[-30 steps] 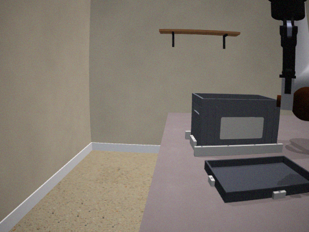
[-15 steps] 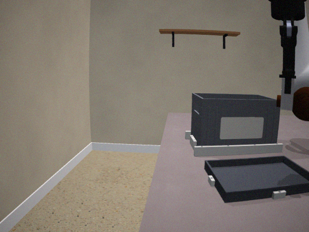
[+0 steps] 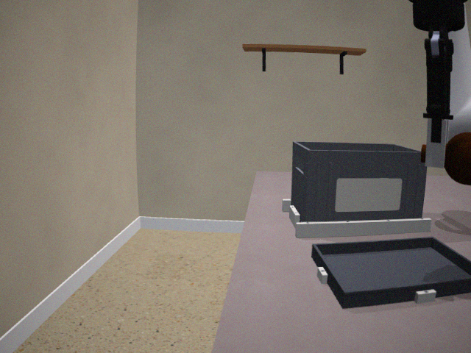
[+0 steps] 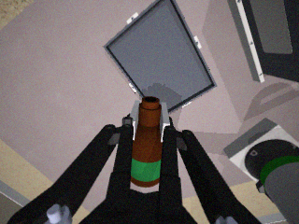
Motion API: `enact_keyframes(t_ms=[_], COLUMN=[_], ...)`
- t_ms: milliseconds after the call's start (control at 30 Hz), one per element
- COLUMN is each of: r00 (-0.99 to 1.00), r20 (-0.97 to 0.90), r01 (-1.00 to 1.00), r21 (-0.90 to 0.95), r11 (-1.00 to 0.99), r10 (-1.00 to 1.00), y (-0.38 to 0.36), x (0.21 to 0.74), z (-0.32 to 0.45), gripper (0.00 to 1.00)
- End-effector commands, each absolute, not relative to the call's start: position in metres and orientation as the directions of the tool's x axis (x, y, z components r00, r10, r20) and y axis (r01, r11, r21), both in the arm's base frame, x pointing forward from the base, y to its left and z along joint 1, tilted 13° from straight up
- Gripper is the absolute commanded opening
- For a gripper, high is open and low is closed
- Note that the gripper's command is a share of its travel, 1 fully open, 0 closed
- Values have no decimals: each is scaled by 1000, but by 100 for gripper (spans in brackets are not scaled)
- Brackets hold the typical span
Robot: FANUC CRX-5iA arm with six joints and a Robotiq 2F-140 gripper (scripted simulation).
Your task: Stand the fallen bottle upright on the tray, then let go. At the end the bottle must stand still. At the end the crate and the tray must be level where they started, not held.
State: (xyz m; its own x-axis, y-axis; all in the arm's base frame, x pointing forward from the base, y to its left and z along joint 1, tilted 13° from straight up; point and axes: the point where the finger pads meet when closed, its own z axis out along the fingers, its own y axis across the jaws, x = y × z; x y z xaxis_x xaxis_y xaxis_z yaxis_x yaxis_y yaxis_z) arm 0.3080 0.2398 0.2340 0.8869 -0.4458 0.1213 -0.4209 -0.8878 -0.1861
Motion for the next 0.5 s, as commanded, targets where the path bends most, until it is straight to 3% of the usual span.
enact_keyframes(t_ms=[0, 467], r00=[868, 856], r20=[115, 110], r01=[-458, -480], r21=[-191, -194], r11=[-868, -856], r10=[-483, -505], y=[240, 240], x=[308, 308], z=[234, 234], gripper=[0, 0])
